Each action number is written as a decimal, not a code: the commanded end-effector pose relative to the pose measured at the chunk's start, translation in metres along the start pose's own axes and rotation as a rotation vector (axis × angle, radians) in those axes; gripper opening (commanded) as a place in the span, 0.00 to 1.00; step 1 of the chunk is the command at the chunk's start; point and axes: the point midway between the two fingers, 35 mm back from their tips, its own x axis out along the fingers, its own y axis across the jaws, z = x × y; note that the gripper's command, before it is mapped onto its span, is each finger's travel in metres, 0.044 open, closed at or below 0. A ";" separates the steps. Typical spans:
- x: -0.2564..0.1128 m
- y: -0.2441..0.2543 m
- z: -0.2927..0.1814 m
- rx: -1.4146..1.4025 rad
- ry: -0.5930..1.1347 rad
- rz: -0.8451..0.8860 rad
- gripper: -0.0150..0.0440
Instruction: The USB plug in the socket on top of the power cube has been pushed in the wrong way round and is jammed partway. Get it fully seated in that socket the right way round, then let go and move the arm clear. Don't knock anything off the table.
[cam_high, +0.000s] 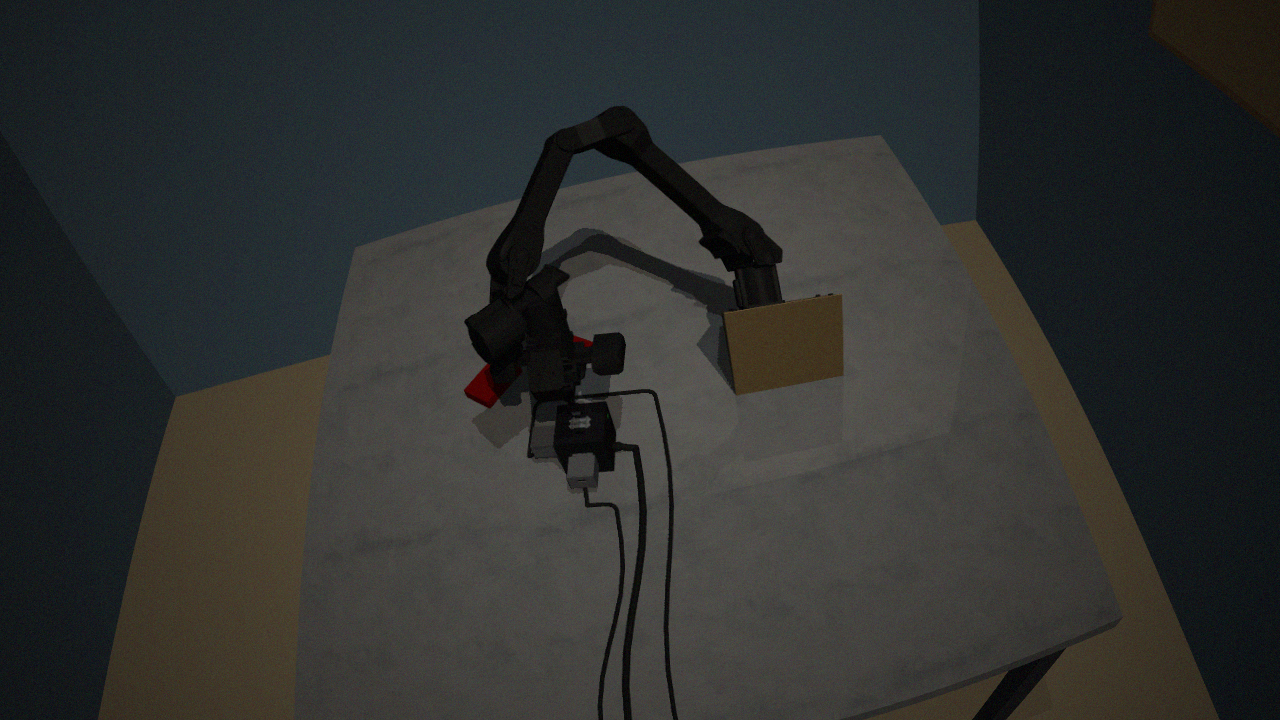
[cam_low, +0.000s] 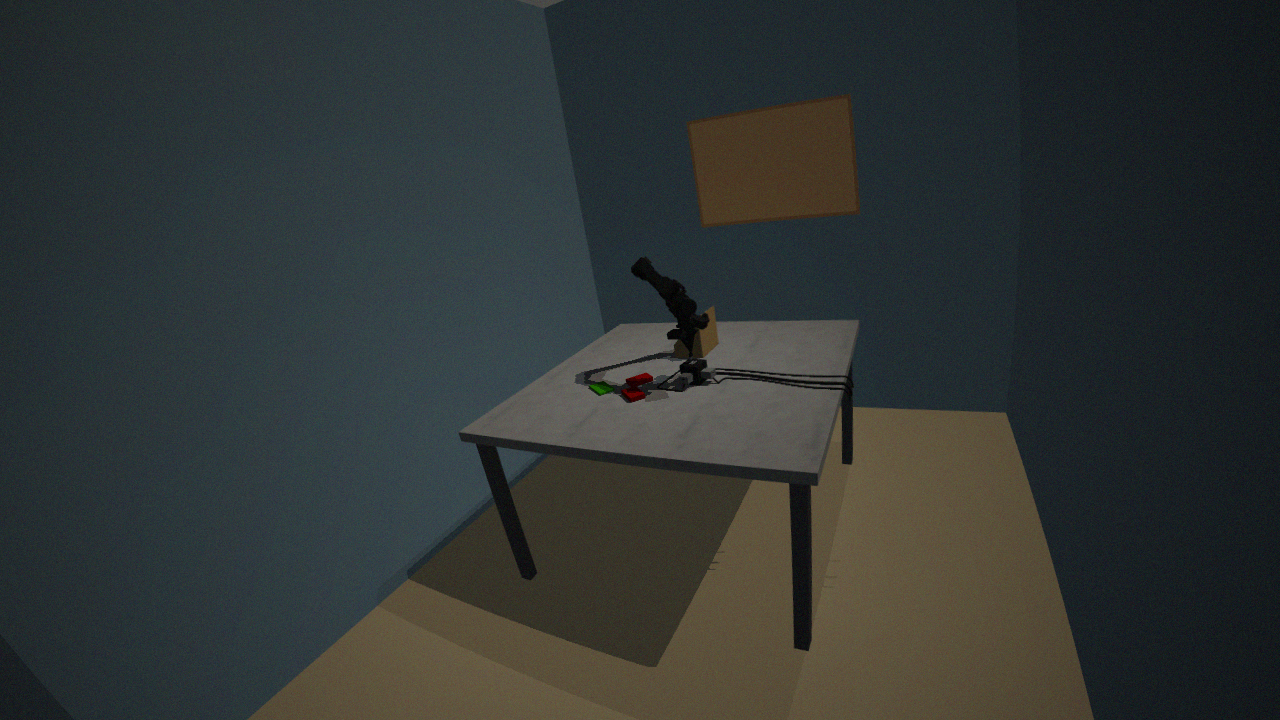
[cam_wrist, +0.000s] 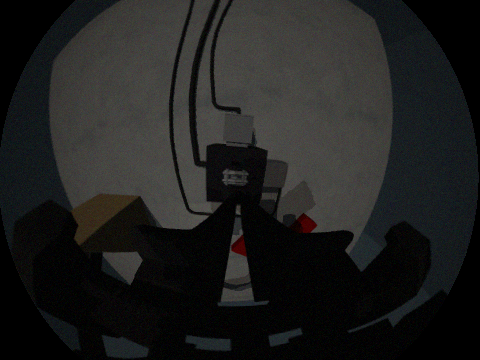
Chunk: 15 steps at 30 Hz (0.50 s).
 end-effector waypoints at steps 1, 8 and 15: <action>0.001 0.002 0.000 -0.007 -0.004 0.005 0.25; 0.002 0.002 0.000 -0.009 -0.009 0.005 0.25; 0.003 0.002 0.001 -0.011 -0.014 0.005 0.25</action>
